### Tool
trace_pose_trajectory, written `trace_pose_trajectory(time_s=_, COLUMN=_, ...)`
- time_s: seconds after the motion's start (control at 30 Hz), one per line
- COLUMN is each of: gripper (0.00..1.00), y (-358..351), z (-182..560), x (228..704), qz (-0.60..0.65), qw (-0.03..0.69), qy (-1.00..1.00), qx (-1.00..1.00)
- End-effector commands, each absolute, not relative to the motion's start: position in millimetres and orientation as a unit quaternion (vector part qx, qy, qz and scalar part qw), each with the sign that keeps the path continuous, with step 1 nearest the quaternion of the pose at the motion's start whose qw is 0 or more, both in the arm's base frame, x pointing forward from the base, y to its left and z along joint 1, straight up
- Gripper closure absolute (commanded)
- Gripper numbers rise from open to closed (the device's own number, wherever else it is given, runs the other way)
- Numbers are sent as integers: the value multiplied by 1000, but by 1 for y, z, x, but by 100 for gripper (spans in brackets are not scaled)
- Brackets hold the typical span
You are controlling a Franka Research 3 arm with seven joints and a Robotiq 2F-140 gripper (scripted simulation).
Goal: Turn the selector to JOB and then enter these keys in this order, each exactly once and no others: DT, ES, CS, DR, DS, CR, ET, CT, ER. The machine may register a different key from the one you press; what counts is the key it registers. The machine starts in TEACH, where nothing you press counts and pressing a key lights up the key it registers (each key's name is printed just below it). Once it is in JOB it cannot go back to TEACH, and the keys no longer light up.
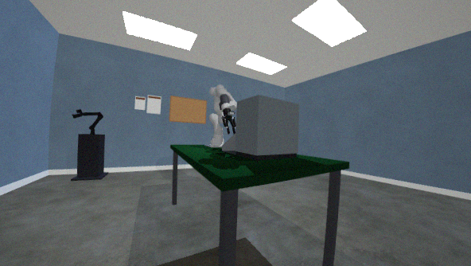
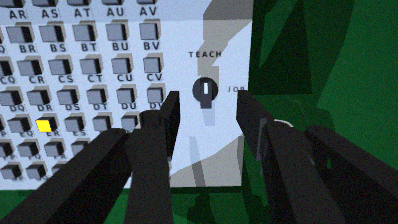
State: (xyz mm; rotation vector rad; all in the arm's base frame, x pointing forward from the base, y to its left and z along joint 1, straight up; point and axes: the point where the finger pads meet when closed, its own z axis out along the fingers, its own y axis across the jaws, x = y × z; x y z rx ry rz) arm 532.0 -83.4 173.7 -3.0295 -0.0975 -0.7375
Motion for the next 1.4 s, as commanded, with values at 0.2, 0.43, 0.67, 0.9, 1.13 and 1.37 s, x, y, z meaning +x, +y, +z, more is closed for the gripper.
trace_pose_trajectory(time_s=0.2, gripper=60, y=-83, z=174, x=532, qz=-236, qw=11, qy=-36, qx=-971)
trace_pose_trajectory(time_s=0.43, gripper=60, y=-83, z=174, x=532, qz=-236, qw=11, qy=-36, qx=-971)
trace_pose_trajectory(time_s=0.67, gripper=60, y=-83, z=174, x=532, qz=-236, qw=11, qy=-36, qx=-971)
trace_pose_trajectory(time_s=0.9, gripper=60, y=-83, z=174, x=532, qz=-236, qw=11, qy=-36, qx=-971)
trace_pose_trajectory(time_s=1.13, gripper=60, y=-83, z=172, x=533, qz=-236, qw=11, qy=-36, qx=-971)
trace_pose_trajectory(time_s=1.37, gripper=60, y=-82, z=167, x=535, qz=-236, qw=11, qy=-36, qx=-971)
